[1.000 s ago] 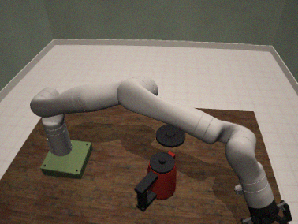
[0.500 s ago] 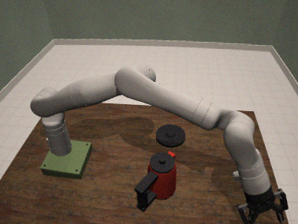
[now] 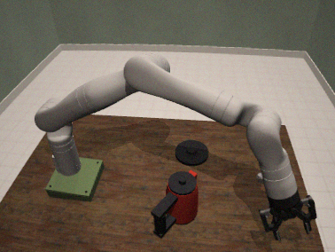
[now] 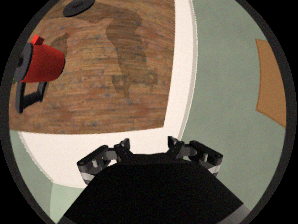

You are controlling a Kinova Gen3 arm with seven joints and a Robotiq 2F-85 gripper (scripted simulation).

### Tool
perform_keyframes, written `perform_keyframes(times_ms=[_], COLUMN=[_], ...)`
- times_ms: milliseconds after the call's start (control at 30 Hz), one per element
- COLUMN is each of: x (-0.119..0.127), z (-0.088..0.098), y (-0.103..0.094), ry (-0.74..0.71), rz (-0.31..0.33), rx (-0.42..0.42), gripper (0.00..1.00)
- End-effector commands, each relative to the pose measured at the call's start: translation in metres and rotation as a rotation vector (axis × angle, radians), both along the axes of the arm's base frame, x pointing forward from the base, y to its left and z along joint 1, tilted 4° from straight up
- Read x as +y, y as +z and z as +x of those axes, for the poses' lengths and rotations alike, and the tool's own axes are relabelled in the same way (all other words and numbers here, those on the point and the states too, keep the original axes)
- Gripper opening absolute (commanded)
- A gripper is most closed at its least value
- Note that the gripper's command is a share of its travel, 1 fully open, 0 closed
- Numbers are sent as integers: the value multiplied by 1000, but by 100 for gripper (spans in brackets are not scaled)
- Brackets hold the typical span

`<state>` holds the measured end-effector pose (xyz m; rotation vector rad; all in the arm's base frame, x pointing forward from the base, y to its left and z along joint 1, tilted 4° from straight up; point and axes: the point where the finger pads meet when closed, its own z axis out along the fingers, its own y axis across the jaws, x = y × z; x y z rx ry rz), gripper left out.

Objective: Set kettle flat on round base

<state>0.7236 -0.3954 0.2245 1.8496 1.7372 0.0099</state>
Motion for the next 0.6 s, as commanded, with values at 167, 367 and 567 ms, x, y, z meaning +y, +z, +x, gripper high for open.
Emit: perform_keyframes(times_ms=[167, 367, 567], x=[29, 55, 83], z=[-7, -22, -39], y=[25, 37, 49], ry=[-21, -58, -98], rz=[31, 75, 121], rx=[-19, -24, -26], gripper=[80, 80, 80])
